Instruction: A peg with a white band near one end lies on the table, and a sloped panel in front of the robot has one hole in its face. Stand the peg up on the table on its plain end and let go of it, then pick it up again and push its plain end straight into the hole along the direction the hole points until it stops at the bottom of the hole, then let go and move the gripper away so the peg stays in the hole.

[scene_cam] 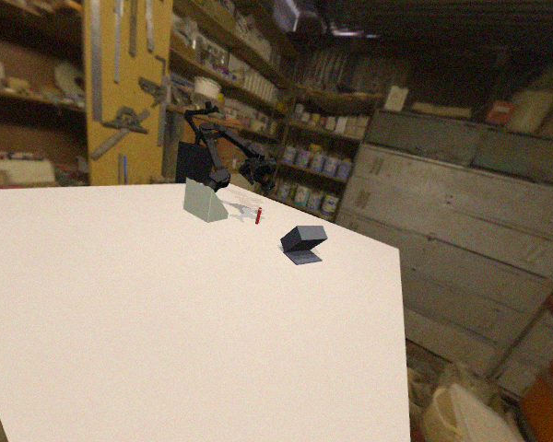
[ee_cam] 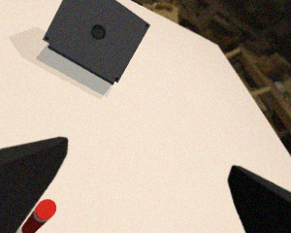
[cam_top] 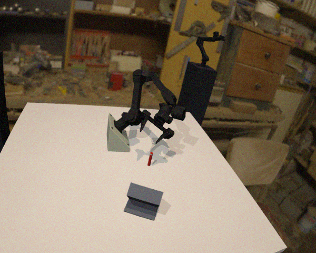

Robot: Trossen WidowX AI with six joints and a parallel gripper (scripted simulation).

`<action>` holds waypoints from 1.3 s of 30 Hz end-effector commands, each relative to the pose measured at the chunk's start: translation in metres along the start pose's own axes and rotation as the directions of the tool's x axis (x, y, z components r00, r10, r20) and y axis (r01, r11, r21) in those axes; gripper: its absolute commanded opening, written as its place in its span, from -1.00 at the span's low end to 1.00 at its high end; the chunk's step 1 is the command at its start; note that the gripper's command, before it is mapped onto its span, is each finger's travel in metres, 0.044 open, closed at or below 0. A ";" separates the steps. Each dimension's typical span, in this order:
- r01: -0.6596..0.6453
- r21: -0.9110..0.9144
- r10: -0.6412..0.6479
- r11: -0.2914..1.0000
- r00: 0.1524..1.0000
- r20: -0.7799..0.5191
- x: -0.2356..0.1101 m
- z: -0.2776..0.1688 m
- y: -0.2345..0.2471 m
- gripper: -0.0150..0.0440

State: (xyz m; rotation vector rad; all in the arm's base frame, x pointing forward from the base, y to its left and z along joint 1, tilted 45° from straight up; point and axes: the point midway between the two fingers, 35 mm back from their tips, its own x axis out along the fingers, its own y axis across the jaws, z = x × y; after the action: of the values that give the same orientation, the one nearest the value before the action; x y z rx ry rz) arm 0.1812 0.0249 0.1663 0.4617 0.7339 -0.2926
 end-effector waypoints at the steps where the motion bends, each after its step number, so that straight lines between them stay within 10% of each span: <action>1: 0.024 -0.062 -0.031 0.998 0.993 -0.116 0.005 -0.007 0.001 1.00; 23: -0.126 -0.045 0.059 0.991 0.710 -0.702 0.018 -0.035 0.013 1.00; 39: -0.285 0.315 0.418 0.905 0.463 -0.781 0.024 -0.007 0.033 1.00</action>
State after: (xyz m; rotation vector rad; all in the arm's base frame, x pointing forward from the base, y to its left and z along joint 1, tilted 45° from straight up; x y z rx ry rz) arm 0.2009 0.0558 0.1499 0.8497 1.5603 0.2922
